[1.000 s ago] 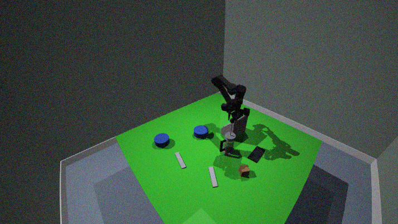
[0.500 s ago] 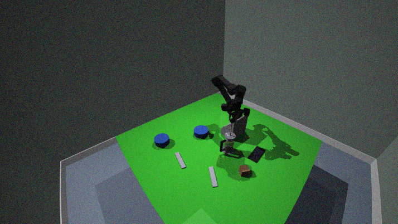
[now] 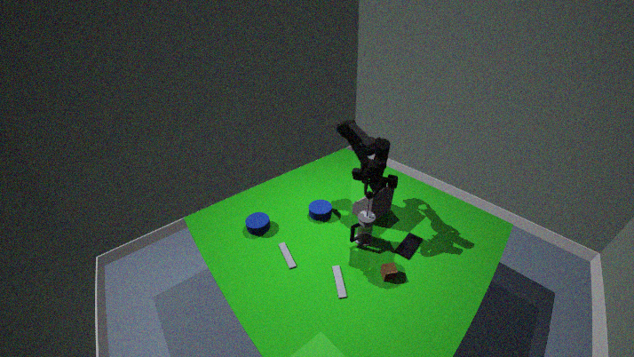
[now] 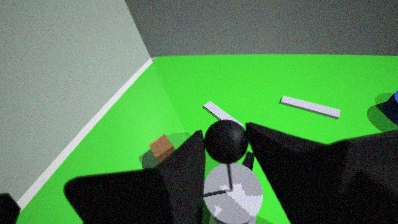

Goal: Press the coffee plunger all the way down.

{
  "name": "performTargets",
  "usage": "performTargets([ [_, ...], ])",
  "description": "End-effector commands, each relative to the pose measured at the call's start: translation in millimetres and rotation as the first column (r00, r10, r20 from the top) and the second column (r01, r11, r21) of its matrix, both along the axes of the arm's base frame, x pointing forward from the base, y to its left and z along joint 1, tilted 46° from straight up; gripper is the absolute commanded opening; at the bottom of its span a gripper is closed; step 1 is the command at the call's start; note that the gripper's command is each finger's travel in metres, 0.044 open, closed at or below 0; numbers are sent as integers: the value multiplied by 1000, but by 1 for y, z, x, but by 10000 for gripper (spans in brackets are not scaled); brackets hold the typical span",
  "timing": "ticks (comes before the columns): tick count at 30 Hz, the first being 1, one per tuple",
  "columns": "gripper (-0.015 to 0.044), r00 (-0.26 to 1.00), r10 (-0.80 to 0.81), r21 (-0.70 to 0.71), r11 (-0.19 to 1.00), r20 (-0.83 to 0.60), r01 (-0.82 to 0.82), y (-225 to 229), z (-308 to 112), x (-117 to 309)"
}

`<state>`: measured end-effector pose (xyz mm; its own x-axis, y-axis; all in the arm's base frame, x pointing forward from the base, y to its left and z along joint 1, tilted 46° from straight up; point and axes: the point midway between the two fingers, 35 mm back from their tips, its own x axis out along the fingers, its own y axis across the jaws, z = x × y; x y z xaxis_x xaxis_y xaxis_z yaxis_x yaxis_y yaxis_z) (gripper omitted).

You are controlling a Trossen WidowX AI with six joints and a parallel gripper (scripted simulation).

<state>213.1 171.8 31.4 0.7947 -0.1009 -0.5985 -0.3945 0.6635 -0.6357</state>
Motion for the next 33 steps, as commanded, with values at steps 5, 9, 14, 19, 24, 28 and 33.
performTargets([
  [5, 125, 999, -10, -30, 1000, -36, 9, -18, -22, -2],
  [9, 125, 999, -10, -30, 1000, -37, 9, -22, -27, -1],
  [14, 125, 999, -10, -30, 1000, -37, 9, -27, -34, 0],
  [19, 125, 999, -9, -30, 1000, -37, 8, -32, -40, 0],
  [24, 125, 999, -9, -30, 1000, -37, 8, -37, -47, 2],
  [28, 125, 999, -9, -30, 1000, -36, 8, -42, -52, 2],
  [33, 125, 999, -8, -30, 1000, -35, 7, -47, -57, 4],
])
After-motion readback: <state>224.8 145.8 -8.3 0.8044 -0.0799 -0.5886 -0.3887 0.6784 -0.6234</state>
